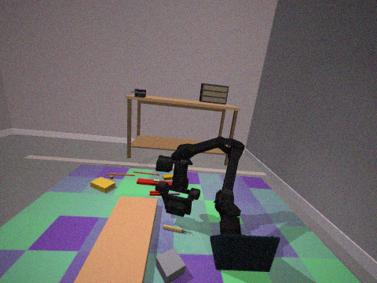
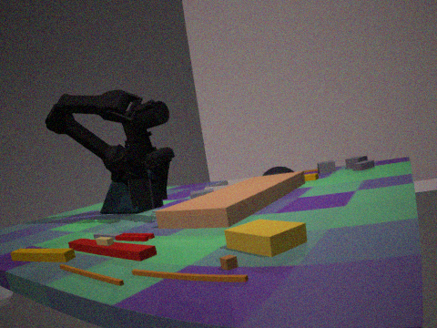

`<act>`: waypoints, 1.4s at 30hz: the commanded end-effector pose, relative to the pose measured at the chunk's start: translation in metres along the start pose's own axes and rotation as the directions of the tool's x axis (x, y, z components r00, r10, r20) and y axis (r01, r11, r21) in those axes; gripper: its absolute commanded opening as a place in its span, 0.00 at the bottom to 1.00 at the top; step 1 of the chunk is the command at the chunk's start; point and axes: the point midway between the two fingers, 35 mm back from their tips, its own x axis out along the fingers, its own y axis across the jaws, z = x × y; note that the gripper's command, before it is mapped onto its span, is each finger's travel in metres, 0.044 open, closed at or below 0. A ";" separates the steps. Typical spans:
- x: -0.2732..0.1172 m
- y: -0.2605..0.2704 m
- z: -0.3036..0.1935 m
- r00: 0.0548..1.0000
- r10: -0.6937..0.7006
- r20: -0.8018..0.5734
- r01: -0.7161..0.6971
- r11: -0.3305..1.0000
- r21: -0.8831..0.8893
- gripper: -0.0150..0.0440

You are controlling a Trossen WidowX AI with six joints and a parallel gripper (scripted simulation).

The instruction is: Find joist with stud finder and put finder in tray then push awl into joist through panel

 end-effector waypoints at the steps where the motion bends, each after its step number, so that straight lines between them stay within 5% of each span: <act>1: -0.002 0.000 0.001 1.000 0.008 -0.029 -0.008 1.000 0.000 0.25; 42: -0.001 0.000 0.007 0.967 0.007 -0.254 -0.008 1.000 -0.005 0.25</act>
